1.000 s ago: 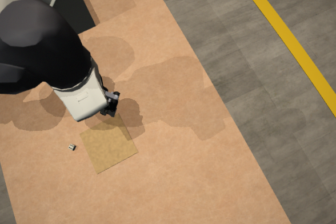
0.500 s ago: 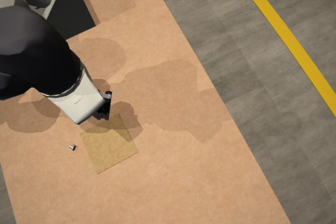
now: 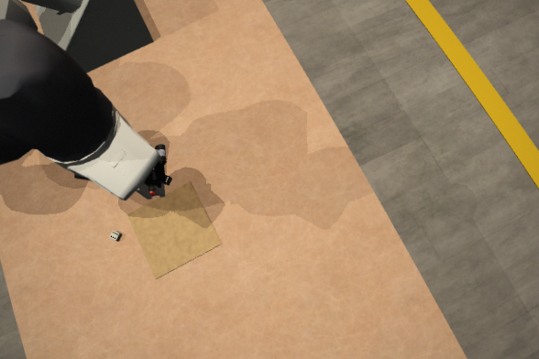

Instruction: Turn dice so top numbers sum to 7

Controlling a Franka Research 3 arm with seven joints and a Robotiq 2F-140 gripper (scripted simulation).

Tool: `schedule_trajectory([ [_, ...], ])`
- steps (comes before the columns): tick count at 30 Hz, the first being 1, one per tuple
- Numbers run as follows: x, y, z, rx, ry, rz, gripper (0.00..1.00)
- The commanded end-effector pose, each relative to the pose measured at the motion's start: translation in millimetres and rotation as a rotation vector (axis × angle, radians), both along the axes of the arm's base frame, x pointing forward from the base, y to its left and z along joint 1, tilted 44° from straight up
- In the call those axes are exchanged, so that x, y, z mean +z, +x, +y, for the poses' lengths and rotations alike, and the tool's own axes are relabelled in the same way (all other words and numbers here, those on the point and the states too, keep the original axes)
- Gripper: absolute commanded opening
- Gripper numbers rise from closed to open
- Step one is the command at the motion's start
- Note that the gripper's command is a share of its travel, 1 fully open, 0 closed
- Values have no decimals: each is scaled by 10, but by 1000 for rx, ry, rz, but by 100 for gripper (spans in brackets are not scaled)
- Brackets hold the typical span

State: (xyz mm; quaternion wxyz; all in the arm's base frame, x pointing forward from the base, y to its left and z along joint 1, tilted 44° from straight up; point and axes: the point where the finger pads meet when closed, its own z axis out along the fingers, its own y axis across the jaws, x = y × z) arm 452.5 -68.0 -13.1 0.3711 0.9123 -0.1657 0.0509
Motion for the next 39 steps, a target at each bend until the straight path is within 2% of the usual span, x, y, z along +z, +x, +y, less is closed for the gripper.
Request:
schedule_trajectory([
  [1,48,-5,-53,119,6,127,7],
  [7,83,-6,-91,158,7,164,7],
  [24,68,-7,-109,160,7,165,7],
  [29,-18,-11,-193,160,7,166,7],
  [39,-311,-25,-479,160,7,166,7],
])
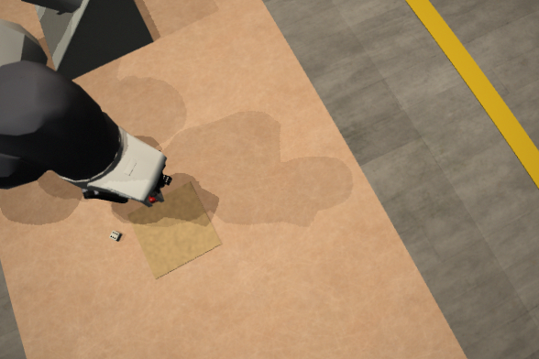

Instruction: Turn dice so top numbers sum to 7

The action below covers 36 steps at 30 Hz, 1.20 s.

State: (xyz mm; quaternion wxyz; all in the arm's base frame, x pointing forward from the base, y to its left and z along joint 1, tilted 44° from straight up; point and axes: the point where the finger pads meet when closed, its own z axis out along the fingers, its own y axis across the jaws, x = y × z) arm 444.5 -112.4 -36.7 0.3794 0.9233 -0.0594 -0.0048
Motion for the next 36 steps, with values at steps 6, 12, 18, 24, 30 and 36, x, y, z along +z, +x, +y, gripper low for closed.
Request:
schedule_trajectory([
  [6,-230,47,-187,3,8,-19,7],
  [12,-340,42,-294,3,8,-19,7],
  [18,-361,40,-315,3,8,-19,7],
  [24,-362,40,-316,3,8,-19,7],
  [30,-362,40,-316,3,8,-19,7],
  [36,-362,40,-316,3,8,-19,7],
])
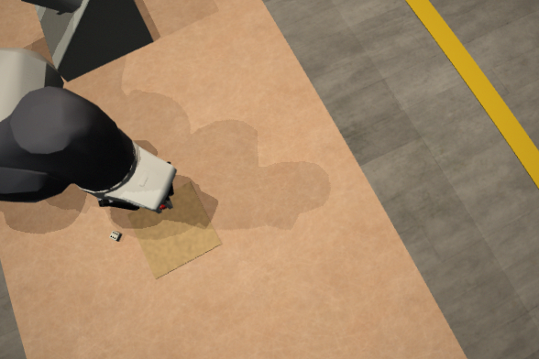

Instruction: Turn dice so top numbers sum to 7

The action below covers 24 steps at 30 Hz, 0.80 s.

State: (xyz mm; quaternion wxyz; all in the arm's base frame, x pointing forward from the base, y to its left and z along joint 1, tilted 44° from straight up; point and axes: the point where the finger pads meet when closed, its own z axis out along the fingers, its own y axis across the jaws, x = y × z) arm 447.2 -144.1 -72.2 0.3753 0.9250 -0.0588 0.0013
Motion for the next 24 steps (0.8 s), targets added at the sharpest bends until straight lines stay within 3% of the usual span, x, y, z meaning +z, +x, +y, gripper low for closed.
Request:
schedule_trajectory([
  [1,-8,13,2,-3,0,-7,7],
  [24,-8,17,2,-4,0,-9,7],
])
